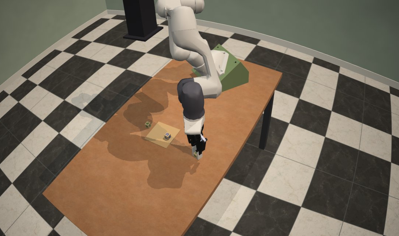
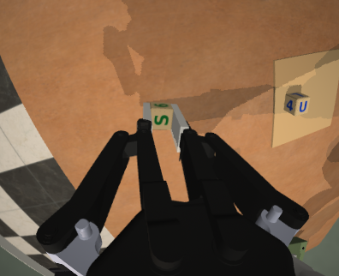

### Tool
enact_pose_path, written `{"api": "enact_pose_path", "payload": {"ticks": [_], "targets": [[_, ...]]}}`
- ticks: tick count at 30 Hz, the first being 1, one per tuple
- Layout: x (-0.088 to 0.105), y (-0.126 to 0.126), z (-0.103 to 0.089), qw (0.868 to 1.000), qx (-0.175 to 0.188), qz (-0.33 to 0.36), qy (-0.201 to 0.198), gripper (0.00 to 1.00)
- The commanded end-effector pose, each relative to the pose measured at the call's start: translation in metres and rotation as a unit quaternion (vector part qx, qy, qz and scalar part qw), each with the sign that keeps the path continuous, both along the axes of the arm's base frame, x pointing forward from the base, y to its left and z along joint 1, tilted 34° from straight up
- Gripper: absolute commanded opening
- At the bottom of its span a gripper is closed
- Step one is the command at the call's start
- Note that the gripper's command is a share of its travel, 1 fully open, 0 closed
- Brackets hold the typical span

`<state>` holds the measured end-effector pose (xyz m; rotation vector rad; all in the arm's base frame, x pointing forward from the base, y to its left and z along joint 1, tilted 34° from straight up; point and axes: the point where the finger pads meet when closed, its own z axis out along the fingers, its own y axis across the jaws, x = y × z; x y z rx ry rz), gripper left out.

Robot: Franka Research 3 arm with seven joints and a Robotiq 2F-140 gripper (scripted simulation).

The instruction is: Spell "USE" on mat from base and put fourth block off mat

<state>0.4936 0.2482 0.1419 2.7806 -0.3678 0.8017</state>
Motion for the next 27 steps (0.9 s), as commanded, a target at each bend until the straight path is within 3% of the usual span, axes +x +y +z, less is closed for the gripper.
{"api": "enact_pose_path", "payload": {"ticks": [1, 27], "targets": [[0.0003, 0.0013, 0.0, 1.0, 0.003, -0.001, -0.001, 0.13], [-0.0012, 0.0021, 0.0024, 1.0, 0.003, -0.001, -0.001, 0.13]]}}
